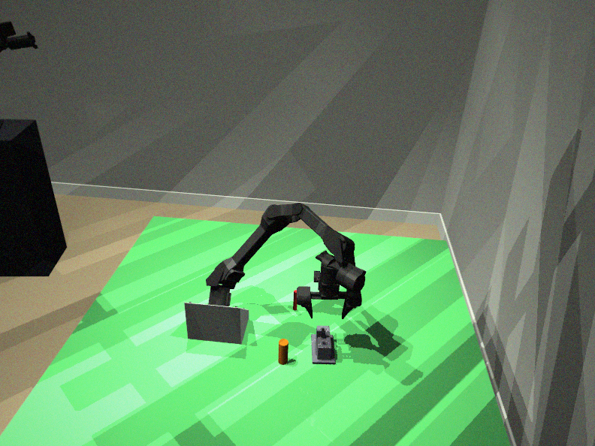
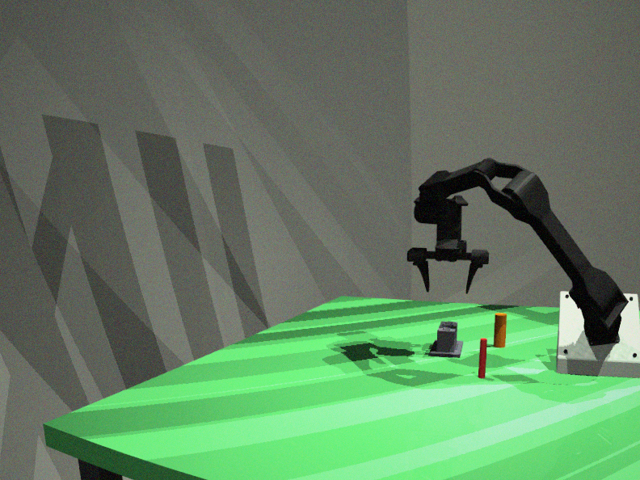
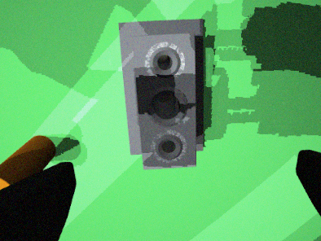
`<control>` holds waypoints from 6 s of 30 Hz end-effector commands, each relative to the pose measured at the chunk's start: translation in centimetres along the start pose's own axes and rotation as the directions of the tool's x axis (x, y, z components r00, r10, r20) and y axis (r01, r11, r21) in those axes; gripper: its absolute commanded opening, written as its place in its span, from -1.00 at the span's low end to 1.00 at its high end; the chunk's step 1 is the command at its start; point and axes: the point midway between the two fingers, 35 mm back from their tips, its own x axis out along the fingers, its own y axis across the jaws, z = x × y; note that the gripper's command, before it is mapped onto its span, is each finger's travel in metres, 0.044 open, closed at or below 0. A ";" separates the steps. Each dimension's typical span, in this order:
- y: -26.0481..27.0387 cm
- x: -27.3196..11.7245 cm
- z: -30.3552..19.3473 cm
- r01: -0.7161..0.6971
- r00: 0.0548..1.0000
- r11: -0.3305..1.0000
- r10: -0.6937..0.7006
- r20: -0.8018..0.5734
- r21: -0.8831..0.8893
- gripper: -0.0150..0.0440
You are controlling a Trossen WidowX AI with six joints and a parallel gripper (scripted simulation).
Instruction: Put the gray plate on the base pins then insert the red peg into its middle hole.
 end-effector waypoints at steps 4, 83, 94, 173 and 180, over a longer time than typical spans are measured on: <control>0.2 -0.7 1.3 -0.011 1.000 0.992 0.011 -0.001 0.124 1.00; 9.1 4.6 19.1 0.011 1.000 -0.933 0.015 0.010 0.359 1.00; 9.0 6.4 19.1 0.010 1.000 -0.933 0.015 0.009 0.359 1.00; 8.5 2.0 18.8 0.014 1.000 -0.934 0.016 0.002 0.358 -0.49; 8.2 2.1 18.4 0.014 1.000 -0.935 0.018 0.007 0.353 -0.49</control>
